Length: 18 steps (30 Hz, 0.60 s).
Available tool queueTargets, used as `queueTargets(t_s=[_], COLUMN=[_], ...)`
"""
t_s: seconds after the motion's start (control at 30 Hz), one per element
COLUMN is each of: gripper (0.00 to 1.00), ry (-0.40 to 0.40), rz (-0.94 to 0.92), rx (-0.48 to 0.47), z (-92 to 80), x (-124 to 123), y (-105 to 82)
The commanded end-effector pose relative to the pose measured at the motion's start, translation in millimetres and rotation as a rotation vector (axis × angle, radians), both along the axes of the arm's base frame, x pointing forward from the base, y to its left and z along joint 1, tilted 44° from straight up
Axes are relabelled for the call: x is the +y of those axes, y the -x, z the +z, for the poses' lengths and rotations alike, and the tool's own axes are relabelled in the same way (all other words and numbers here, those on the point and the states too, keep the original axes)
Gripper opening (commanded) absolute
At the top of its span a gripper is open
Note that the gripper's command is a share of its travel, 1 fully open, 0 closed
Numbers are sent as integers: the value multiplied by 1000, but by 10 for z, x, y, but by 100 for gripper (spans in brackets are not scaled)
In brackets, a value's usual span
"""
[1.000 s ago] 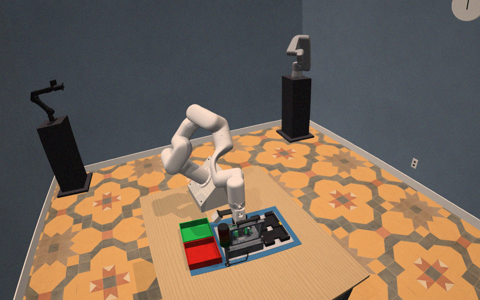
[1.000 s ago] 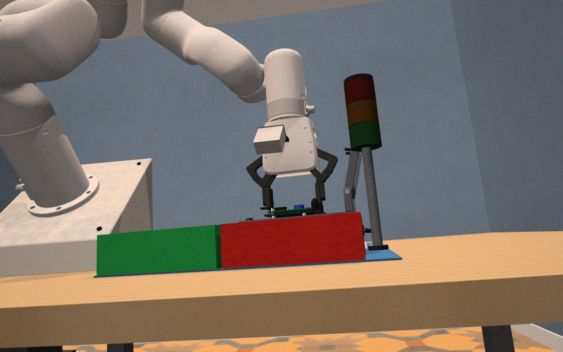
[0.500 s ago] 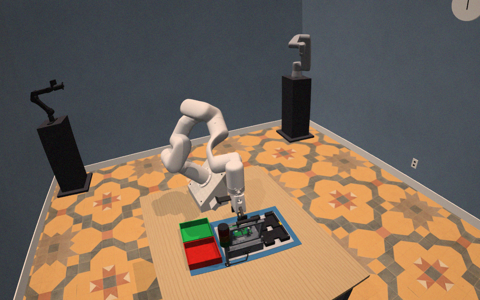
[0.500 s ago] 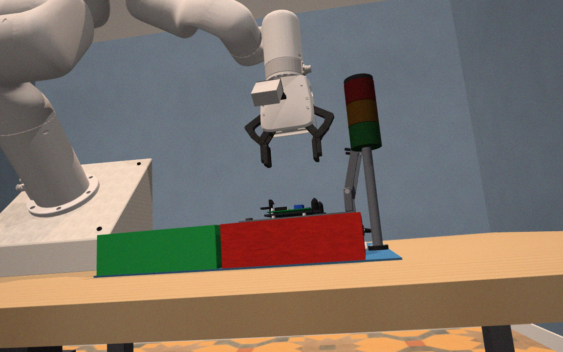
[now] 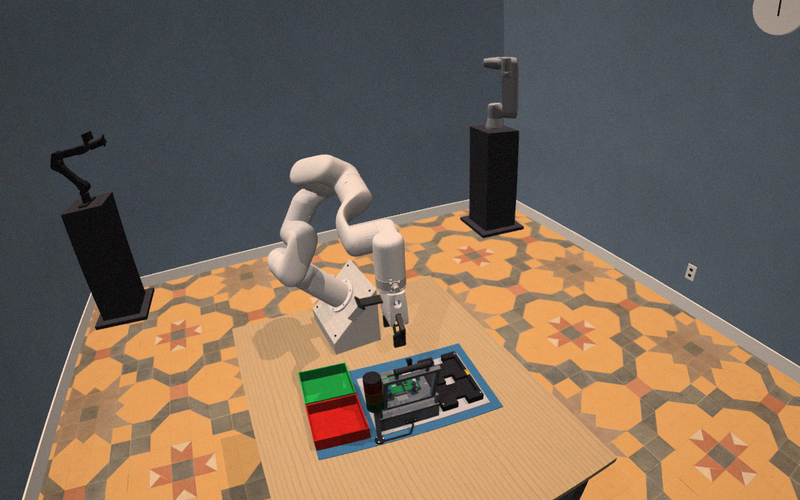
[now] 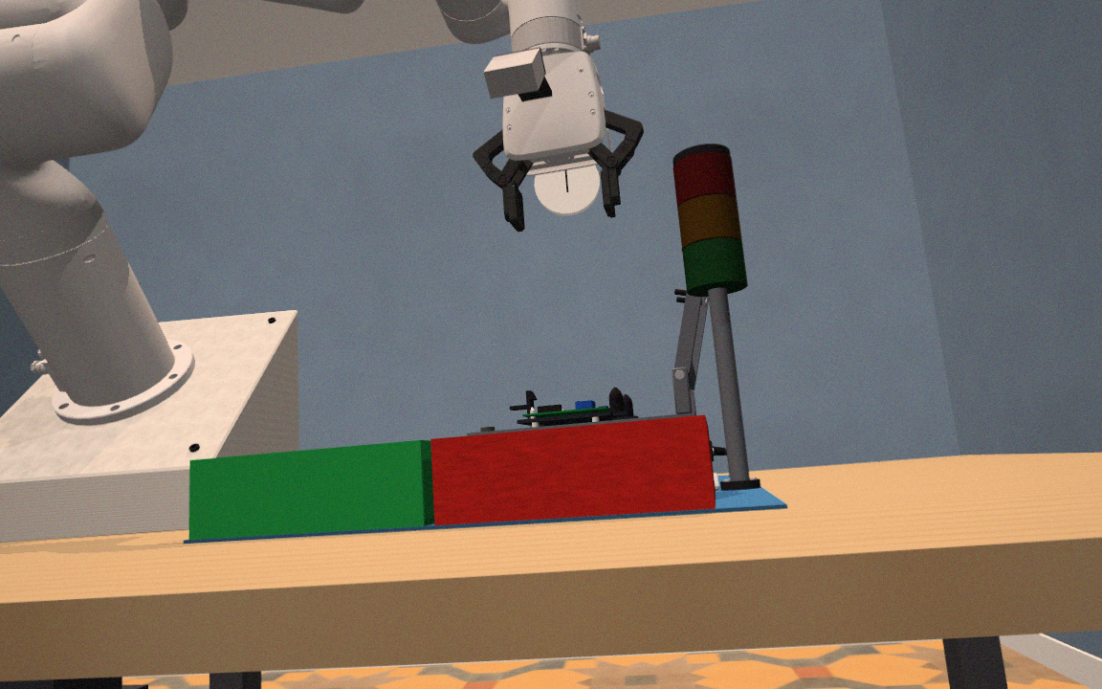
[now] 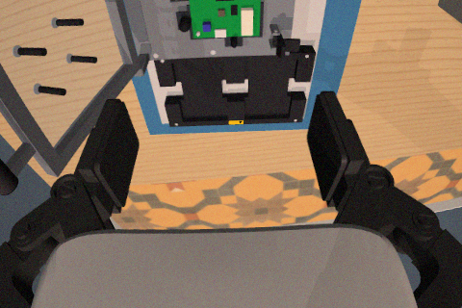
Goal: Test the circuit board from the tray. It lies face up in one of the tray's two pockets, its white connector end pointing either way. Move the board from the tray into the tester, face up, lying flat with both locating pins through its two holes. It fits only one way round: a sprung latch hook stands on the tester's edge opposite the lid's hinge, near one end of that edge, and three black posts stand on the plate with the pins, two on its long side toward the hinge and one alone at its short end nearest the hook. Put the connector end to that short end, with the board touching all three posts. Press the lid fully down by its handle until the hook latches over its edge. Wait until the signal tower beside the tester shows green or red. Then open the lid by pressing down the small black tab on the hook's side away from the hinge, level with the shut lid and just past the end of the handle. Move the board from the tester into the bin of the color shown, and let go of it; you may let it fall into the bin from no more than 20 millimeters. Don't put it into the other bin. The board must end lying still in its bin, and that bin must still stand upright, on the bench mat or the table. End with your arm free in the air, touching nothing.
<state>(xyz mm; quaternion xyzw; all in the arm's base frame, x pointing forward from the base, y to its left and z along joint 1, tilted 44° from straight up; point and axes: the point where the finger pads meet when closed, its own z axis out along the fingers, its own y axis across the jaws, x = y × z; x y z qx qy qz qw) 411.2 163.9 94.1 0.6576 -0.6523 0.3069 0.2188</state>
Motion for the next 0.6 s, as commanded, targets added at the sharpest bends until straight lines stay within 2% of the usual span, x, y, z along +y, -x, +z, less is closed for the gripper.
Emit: queueTargets(t_s=[0.0,0.1,0.47,0.5,0.57], gripper=[100,100,100,51,51], ry=[-1,-1,-1,-1,-1], rz=[0,0,0,0,0], rx=[2,2,2,2,2], z=[298,390,464,464,464], x=[296,385,455,455,455], y=[50,65,77,77,77])
